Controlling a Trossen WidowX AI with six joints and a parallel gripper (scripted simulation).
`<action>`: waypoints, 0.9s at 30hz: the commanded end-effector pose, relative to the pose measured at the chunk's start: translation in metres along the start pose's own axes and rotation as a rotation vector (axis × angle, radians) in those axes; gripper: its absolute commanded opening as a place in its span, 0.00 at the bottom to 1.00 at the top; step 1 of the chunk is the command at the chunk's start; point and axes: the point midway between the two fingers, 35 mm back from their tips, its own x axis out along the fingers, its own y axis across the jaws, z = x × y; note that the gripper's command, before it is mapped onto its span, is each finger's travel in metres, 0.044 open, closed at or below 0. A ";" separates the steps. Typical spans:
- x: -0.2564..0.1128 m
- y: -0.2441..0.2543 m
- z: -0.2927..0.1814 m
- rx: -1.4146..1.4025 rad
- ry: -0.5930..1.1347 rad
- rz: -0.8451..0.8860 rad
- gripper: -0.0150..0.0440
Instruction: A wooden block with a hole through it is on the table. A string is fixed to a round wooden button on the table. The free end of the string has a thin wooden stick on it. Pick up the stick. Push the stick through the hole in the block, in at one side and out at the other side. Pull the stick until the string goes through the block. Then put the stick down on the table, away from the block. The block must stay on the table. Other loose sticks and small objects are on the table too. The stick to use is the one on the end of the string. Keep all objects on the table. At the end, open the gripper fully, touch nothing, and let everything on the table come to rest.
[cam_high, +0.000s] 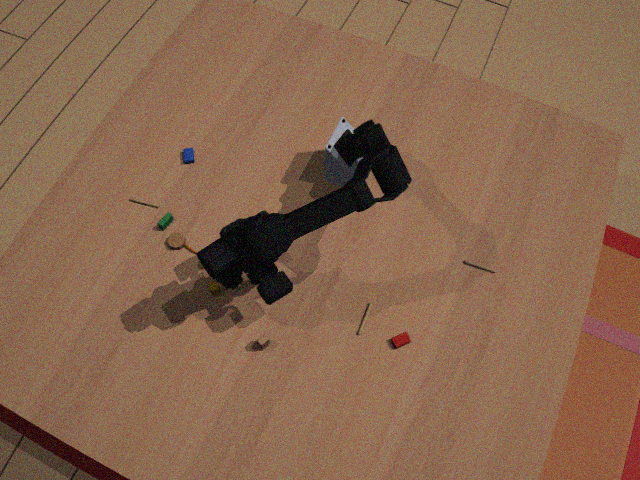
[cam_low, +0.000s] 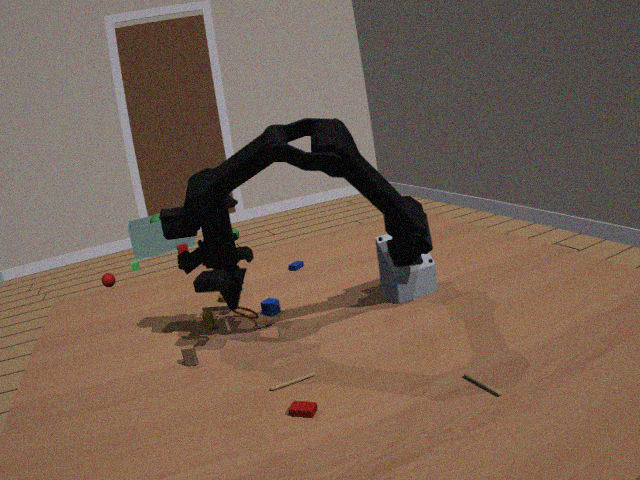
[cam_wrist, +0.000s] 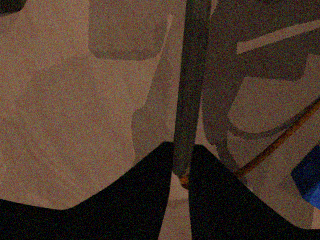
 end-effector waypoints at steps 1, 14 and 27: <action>-0.002 -0.001 0.006 0.133 -0.006 -0.002 0.25; -0.001 -0.005 0.018 0.597 -0.007 0.000 0.25; -0.001 -0.010 0.030 1.060 -0.008 0.003 0.25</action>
